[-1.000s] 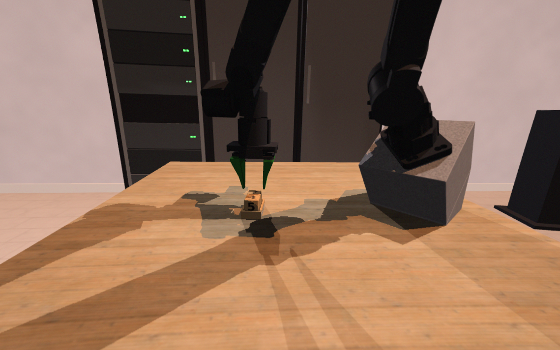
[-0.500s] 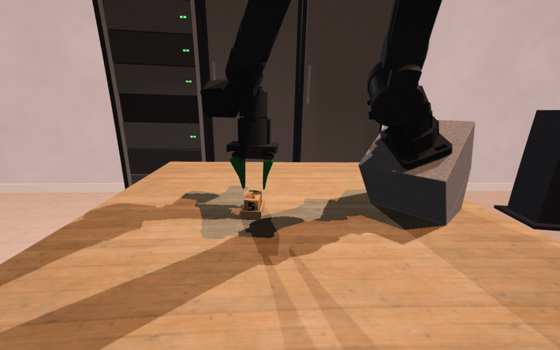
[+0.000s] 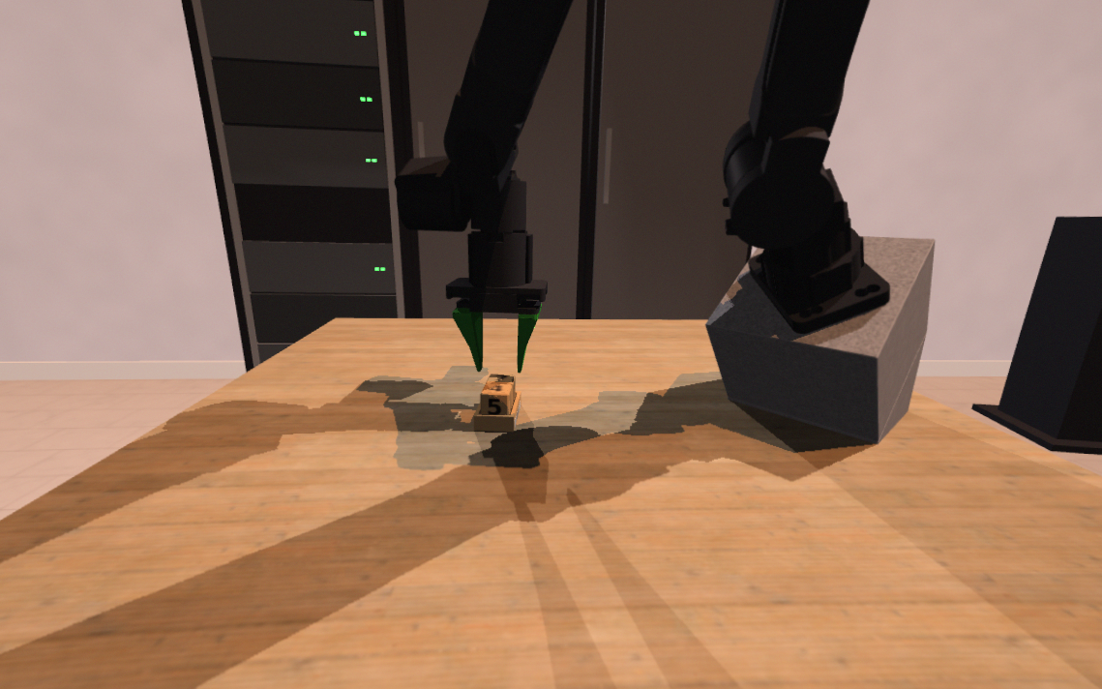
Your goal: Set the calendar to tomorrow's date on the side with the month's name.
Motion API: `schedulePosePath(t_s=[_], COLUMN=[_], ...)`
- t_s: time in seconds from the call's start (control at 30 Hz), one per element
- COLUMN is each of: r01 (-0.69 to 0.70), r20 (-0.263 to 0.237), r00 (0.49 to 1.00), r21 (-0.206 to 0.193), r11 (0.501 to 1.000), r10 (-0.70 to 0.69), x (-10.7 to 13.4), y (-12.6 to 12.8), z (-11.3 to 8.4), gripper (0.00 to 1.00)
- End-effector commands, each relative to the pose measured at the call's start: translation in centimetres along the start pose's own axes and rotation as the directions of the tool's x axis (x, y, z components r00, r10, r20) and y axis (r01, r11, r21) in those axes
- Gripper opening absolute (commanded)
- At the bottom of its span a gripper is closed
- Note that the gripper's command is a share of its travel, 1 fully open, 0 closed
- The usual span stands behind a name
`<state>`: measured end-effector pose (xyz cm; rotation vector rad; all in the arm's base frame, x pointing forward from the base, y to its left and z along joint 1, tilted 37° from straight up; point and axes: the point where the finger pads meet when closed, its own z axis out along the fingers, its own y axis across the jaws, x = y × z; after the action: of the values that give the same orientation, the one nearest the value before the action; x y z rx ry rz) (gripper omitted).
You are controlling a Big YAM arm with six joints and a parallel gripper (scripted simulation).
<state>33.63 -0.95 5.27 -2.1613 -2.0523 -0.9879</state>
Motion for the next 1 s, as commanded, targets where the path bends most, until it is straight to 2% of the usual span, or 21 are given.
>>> schedulePosePath(t_s=[0.0, 0.97], r01=[-0.004, 0.003], r20=[0.005, 0.009], r00=[1.000, 1.000], r21=[-0.007, -0.019], r11=[1.000, 1.000], r10=[0.004, -0.003], x=[-0.10, -0.26], y=[0.24, 0.59], z=[0.11, -0.20], gripper=[0.45, 0.45])
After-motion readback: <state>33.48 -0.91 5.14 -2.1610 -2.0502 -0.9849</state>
